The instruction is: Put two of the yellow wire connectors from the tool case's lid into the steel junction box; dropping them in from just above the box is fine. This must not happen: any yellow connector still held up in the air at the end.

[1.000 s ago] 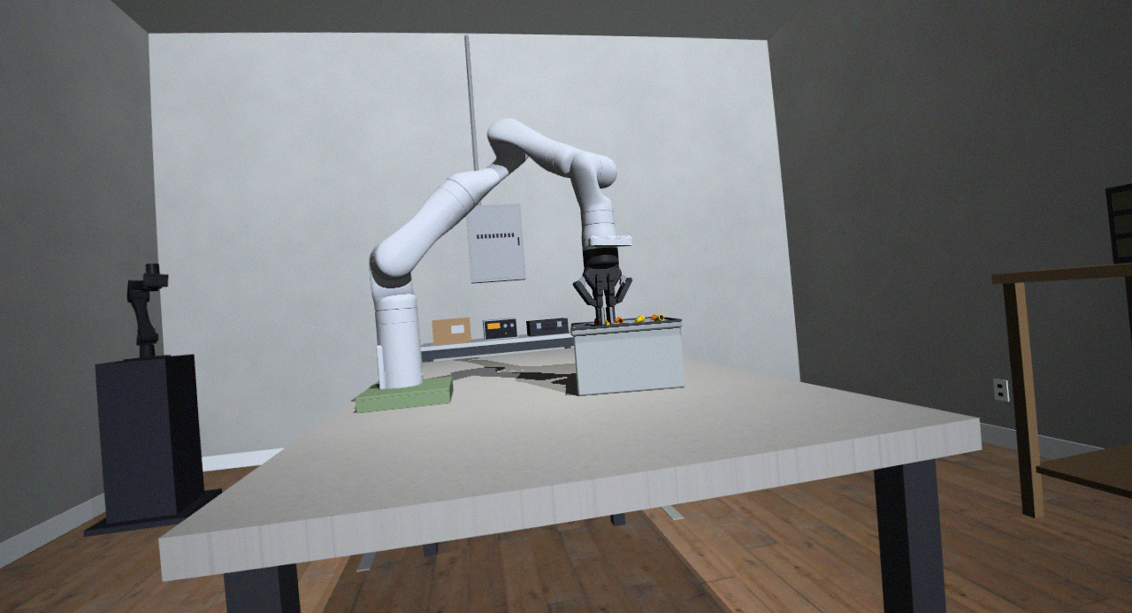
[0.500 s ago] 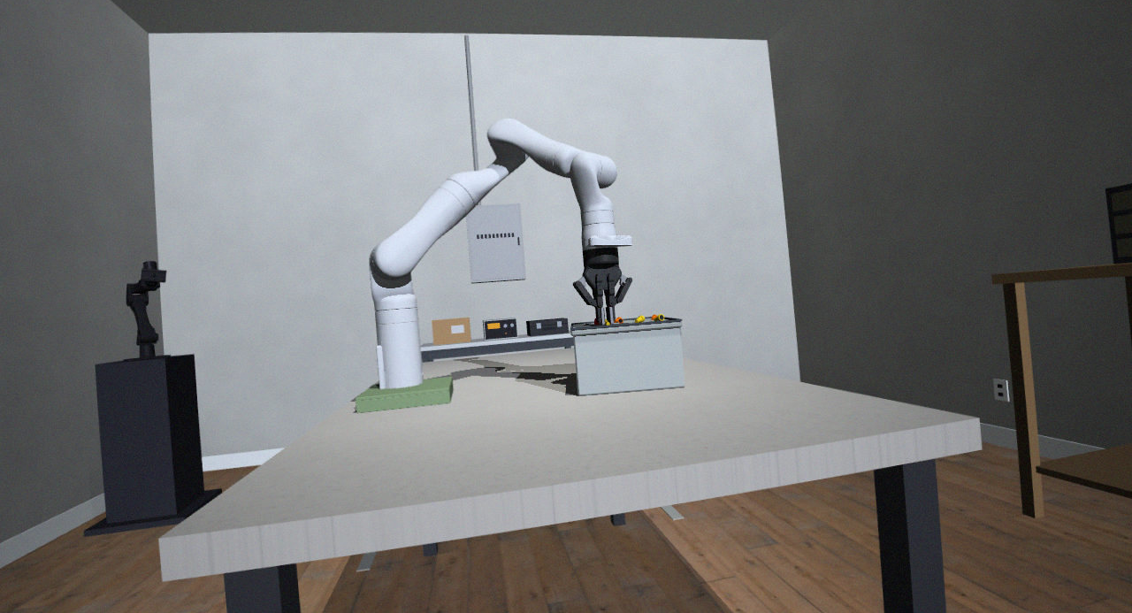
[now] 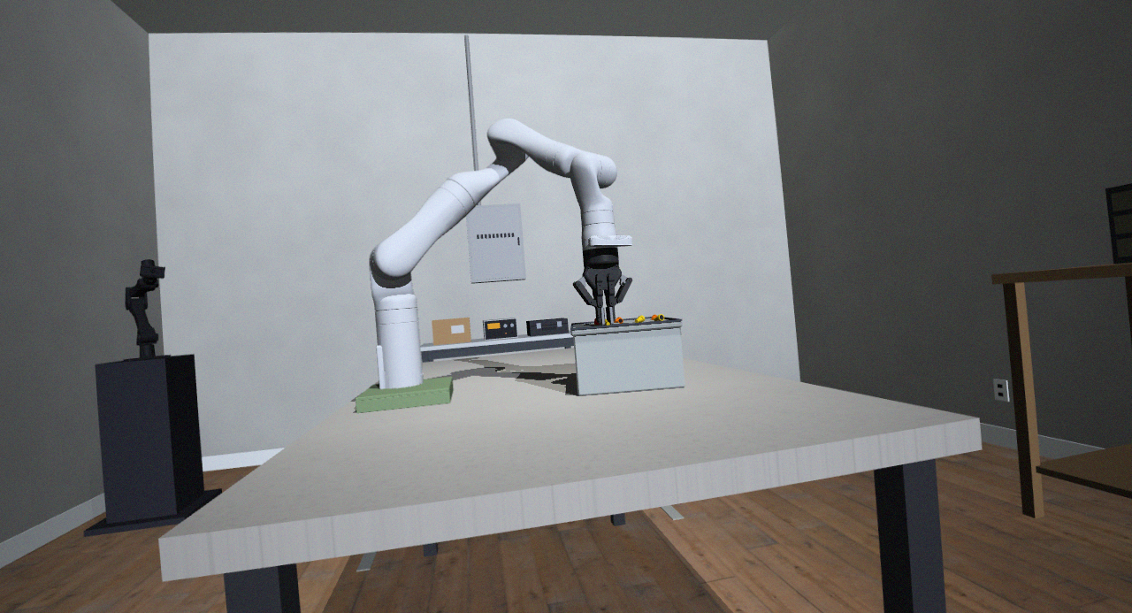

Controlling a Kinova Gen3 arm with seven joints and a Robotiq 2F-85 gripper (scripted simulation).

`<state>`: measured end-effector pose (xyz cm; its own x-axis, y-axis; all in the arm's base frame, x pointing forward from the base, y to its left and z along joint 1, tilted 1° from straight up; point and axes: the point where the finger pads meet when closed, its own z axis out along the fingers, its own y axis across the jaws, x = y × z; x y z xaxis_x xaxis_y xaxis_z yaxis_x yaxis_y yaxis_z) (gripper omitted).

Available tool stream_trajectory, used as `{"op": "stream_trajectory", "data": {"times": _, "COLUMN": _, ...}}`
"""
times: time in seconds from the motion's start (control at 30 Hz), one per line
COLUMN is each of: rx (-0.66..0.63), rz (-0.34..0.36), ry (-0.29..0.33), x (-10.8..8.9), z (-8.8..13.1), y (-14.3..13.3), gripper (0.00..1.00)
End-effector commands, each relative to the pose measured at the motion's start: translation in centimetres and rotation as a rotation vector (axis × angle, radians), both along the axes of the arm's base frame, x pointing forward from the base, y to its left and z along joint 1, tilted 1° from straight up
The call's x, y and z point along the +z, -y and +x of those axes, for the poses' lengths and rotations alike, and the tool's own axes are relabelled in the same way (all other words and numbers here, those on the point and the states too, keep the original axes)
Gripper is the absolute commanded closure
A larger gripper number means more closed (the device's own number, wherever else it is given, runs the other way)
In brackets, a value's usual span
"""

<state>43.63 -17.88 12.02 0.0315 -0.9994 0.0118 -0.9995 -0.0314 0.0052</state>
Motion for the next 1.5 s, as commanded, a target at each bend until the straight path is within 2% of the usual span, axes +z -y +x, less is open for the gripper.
{"op": "stream_trajectory", "data": {"times": 0.0, "rx": 0.000, "rz": 0.000, "ry": 0.002, "x": 0.1, "z": 0.0, "y": 0.0, "gripper": 0.82}}
{"op": "stream_trajectory", "data": {"times": 0.27, "rx": 0.000, "rz": 0.000, "ry": 0.002, "x": 0.6, "z": 0.0, "y": 0.0, "gripper": 0.82}}
{"op": "stream_trajectory", "data": {"times": 0.87, "rx": 0.000, "rz": 0.000, "ry": 0.002, "x": 6.7, "z": 0.1, "y": -0.1, "gripper": 0.82}}
{"op": "stream_trajectory", "data": {"times": 1.47, "rx": 0.000, "rz": 0.000, "ry": 0.002, "x": 7.1, "z": 0.1, "y": -0.2, "gripper": 0.82}}
